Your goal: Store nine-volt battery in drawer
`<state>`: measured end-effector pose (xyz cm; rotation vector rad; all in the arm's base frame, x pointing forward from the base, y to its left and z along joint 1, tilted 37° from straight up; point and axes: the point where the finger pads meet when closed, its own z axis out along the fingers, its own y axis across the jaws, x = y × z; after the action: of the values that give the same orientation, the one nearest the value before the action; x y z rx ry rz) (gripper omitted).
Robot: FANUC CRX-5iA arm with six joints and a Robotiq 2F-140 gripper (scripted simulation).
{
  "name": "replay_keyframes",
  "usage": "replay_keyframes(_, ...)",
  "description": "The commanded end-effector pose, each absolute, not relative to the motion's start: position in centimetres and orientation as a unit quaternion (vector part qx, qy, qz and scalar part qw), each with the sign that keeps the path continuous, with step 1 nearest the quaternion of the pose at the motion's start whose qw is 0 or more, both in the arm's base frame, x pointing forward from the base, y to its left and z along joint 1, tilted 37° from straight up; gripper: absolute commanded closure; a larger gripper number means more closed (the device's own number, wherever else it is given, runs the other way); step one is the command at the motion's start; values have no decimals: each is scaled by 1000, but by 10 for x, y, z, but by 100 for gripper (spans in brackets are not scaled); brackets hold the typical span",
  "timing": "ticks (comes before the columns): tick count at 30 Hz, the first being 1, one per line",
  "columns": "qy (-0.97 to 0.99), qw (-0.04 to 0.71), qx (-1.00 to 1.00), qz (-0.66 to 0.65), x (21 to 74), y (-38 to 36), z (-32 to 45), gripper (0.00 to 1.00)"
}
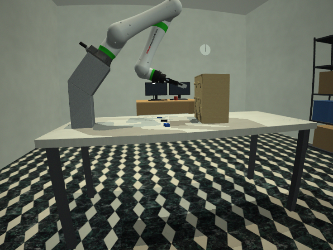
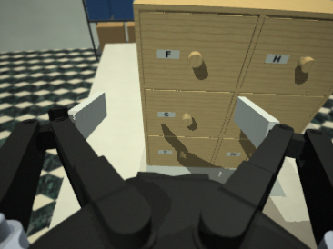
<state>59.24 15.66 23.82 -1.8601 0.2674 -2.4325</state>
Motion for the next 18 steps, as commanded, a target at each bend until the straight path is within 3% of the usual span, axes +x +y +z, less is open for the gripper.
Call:
replay_keyframes(1,87,34,-607,-789,592,157,238,0)
replay_keyframes(18,85,39,-650,-755,579,157,240,0)
